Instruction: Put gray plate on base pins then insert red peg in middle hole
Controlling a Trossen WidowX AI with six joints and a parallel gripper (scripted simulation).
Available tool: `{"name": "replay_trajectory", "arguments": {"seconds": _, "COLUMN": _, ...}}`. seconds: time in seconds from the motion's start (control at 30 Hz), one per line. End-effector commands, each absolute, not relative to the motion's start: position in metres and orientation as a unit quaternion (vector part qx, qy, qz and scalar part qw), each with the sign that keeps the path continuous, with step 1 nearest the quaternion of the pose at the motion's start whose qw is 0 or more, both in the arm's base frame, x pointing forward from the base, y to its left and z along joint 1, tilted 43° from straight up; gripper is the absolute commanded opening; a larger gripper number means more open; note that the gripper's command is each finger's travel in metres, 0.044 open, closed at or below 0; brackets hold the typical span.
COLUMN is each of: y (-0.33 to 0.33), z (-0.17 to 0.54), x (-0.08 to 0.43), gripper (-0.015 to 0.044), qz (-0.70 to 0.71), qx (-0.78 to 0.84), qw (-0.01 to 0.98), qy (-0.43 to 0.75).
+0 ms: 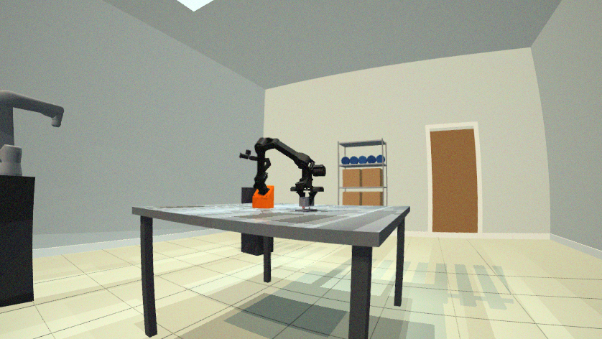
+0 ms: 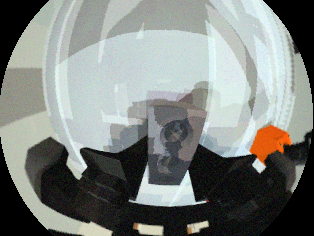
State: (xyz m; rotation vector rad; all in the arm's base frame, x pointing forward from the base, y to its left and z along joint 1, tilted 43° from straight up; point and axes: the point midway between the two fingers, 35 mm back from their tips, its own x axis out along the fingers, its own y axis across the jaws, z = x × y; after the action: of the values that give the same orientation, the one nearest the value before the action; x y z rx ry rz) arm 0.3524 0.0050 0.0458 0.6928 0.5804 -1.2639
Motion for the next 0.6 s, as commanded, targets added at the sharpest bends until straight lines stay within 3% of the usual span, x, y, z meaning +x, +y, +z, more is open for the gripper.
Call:
{"name": "replay_trajectory", "arguments": {"seconds": 0.0, "y": 0.0010, "z": 0.0409, "x": 0.3531, "gripper": 0.0000, "qz": -0.569, "qx": 0.309, "qw": 0.715, "qy": 0.263}}
{"name": "replay_trajectory", "arguments": {"seconds": 0.4, "y": -0.0017, "z": 0.0389, "x": 0.3541, "gripper": 0.0000, "qz": -0.571, "qx": 0.312, "qw": 0.713, "qy": 0.262}}
{"name": "replay_trajectory", "arguments": {"seconds": 0.57, "y": -0.0017, "z": 0.0389, "x": 0.3541, "gripper": 0.0131, "qz": -0.571, "qx": 0.312, "qw": 0.713, "qy": 0.262}}
